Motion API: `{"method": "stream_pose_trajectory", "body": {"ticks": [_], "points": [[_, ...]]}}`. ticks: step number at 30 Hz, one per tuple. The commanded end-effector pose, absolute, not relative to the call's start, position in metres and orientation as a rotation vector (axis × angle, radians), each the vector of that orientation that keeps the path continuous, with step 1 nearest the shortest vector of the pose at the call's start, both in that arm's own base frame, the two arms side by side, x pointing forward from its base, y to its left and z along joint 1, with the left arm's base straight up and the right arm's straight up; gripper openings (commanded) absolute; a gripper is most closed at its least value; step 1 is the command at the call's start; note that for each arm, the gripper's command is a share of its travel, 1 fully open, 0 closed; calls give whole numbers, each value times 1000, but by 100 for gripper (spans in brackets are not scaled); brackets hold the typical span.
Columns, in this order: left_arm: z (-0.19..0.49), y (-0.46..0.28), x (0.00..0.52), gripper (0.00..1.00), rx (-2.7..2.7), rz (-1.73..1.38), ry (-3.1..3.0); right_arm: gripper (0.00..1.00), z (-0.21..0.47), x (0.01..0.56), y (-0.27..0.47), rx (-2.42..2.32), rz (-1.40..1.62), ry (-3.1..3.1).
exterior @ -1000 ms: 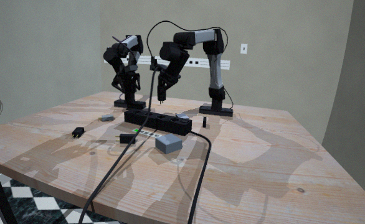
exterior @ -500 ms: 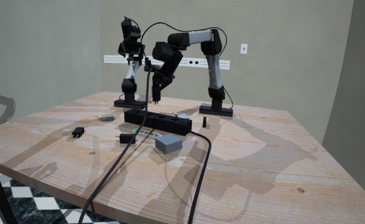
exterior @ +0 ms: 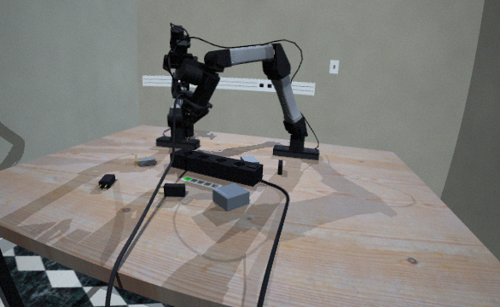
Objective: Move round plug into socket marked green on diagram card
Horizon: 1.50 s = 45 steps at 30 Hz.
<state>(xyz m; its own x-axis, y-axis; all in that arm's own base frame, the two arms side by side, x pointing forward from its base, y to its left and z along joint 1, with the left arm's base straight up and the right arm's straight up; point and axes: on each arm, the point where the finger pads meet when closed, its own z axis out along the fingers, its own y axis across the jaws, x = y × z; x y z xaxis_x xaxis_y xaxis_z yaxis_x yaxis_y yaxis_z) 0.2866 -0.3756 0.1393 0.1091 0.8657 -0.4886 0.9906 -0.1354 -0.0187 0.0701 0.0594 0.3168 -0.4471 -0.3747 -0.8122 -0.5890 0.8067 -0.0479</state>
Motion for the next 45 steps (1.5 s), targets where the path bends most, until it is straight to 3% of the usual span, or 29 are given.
{"method": "stream_pose_trajectory", "body": {"ticks": [1,45], "points": [[141,-386,295,33,2044,-544,1814,100,318,68,44,-609,291,2123],[106,-384,287,33,2029,-547,1746,100,326,61,39,-624,331,2089]]}}
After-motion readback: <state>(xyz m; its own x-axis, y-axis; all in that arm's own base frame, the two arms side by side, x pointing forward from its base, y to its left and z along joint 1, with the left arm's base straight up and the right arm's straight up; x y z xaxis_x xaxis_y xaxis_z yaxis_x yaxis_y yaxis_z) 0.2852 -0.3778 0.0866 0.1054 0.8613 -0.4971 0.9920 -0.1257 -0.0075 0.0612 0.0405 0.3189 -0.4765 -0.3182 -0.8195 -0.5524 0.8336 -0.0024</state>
